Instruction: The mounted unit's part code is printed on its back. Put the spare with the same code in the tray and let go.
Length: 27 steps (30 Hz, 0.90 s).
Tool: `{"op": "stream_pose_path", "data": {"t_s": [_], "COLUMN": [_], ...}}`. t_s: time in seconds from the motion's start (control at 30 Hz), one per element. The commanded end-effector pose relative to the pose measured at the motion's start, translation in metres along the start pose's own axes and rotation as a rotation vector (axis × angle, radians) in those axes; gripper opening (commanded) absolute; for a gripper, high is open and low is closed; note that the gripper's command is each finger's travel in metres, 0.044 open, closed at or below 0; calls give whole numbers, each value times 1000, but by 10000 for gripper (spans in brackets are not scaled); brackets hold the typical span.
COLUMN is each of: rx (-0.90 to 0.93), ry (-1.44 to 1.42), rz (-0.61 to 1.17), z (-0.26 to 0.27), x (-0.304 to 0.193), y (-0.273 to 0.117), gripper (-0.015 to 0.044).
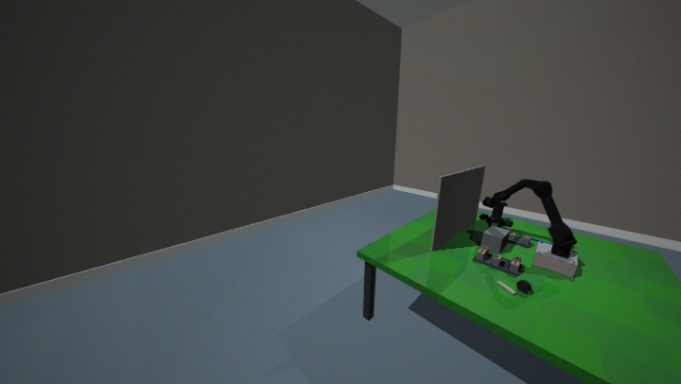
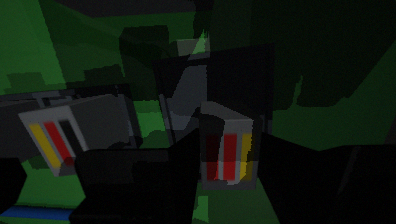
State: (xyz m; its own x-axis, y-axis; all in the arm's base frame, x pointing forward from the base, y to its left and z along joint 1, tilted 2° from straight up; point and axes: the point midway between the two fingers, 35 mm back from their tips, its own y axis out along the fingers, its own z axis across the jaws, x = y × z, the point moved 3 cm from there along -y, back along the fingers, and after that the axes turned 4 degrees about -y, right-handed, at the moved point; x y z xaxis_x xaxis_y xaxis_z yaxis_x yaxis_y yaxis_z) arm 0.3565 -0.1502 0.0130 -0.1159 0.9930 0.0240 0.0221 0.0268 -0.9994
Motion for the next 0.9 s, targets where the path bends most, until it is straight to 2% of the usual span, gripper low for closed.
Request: {"op": "stream_pose_path", "data": {"t_s": [0.0,0.33,0.57,0.87], "rx": [0,0,7,-17], "ry": [0,0,4,7], "rz": [0,0,0,10], "z": [0,-1,0,-3], "x": [0,0,0,-1], "y": [0,-3,-104,-105], "gripper": [184,440,440,440]}}
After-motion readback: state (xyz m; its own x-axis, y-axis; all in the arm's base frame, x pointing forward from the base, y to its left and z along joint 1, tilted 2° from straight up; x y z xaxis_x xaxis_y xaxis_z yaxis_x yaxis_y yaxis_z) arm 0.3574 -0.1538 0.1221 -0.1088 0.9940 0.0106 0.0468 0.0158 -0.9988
